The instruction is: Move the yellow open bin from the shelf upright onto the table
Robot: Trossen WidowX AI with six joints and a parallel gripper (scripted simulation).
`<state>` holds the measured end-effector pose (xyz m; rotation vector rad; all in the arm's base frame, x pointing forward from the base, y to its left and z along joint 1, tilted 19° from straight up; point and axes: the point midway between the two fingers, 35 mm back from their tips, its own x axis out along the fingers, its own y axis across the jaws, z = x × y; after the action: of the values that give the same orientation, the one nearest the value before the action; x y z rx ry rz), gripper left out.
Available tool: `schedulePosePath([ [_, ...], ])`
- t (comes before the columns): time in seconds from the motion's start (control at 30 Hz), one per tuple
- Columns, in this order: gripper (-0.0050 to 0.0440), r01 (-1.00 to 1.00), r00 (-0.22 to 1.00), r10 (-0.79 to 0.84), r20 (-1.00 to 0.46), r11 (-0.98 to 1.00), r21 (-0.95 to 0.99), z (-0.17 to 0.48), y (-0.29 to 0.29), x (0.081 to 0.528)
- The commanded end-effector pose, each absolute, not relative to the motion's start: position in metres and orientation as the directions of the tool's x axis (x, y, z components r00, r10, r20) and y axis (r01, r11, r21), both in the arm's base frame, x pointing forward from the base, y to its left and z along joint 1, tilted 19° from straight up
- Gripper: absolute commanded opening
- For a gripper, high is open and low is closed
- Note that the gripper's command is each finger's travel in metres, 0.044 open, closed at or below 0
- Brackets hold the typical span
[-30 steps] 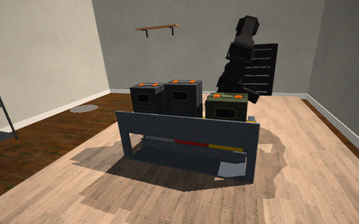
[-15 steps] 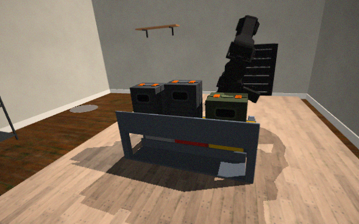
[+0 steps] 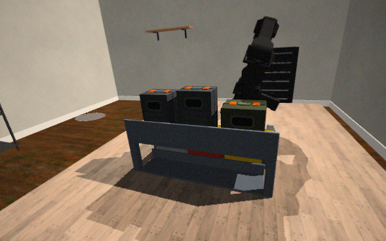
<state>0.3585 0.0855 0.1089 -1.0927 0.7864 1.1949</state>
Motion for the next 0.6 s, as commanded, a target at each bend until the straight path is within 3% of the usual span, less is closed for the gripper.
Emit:
schedulePosePath([
  [0.0,0.0000,-0.964,0.254,0.324,-0.911,0.009,-0.265,0.1183,0.0853,0.3618],
  [0.57,0.0000,-0.963,0.258,0.325,-0.910,0.009,-0.270,0.1183,0.0854,0.3627],
])
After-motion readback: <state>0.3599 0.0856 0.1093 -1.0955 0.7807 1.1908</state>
